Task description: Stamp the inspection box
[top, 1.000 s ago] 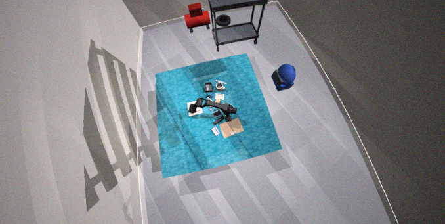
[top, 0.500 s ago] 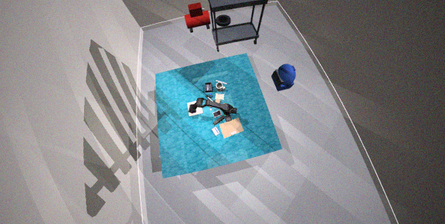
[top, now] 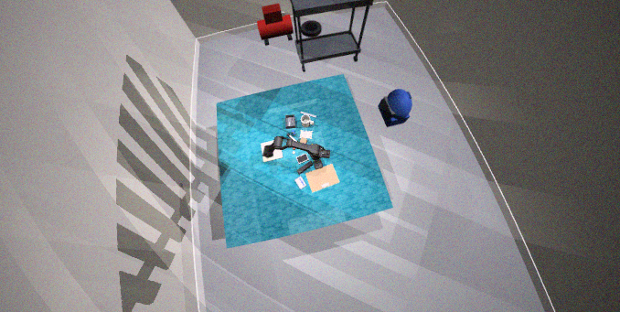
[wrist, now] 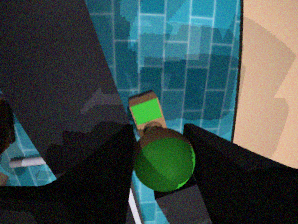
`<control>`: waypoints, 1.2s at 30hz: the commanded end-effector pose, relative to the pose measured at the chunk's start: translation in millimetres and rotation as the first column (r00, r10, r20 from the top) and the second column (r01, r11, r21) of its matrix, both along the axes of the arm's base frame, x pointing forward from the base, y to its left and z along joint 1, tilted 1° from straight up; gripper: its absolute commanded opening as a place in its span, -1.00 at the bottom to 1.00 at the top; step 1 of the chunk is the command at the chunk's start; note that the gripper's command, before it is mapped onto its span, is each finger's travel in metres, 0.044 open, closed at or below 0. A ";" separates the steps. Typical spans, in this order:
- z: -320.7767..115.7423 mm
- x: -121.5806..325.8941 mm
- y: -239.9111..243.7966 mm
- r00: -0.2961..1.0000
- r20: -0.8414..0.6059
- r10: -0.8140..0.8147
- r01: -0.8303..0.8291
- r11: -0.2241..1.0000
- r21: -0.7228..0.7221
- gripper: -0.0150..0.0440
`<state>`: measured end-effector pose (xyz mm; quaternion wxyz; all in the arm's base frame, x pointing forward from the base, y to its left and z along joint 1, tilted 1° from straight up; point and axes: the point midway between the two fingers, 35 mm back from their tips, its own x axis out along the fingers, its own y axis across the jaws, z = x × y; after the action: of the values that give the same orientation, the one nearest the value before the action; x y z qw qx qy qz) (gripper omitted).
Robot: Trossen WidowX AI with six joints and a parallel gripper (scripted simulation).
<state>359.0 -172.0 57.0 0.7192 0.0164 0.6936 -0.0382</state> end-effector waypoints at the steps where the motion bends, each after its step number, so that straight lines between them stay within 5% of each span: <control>1: 1.8 -1.7 -0.2 1.000 -0.008 -0.002 0.002 1.000 -0.004 -0.49; 36: 19.1 -0.5 0.8 1.000 -0.003 -0.002 0.002 1.000 -0.015 -0.49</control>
<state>357.8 -170.2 71.1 0.7161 0.0138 0.6968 -0.0397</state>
